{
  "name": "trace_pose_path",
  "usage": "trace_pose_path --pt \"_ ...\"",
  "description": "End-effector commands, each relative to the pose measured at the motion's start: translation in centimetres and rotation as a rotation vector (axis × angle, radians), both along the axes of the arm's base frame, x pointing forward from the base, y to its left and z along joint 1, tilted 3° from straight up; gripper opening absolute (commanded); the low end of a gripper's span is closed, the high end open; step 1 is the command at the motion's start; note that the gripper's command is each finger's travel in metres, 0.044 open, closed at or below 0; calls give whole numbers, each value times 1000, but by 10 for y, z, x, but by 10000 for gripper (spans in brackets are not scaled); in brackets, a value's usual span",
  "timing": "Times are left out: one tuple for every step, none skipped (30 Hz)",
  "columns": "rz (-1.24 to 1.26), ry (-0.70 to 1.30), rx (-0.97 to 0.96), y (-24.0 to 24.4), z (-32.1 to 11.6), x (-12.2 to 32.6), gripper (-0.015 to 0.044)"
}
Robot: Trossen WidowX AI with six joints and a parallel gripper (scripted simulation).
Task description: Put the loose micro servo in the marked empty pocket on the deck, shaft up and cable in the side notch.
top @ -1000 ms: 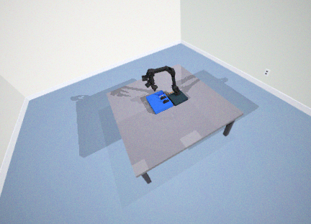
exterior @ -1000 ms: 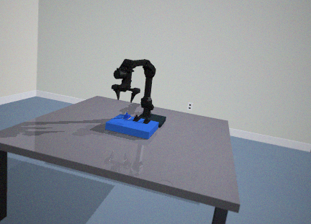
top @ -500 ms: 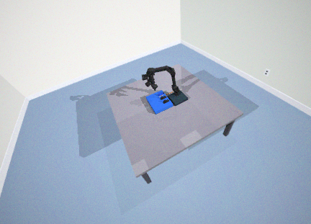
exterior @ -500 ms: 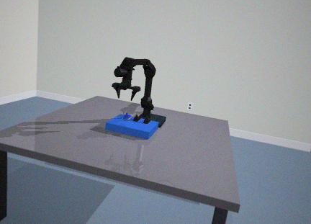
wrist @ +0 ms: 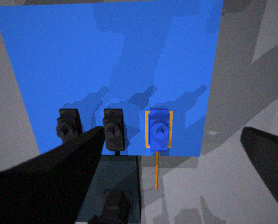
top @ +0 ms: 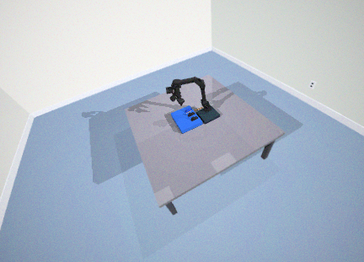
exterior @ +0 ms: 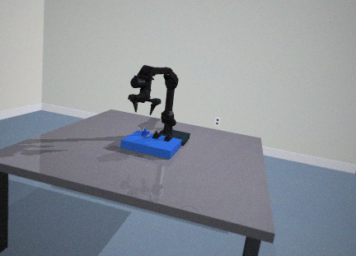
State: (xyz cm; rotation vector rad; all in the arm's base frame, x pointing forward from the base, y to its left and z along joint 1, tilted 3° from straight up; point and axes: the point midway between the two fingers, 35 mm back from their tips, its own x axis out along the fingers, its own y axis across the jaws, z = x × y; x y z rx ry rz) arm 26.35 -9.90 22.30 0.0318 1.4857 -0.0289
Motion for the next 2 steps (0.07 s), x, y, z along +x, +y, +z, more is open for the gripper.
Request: trace_pose_path --pt "5 1 0 0 0 0 440" --pt "5 1 0 0 0 0 440"
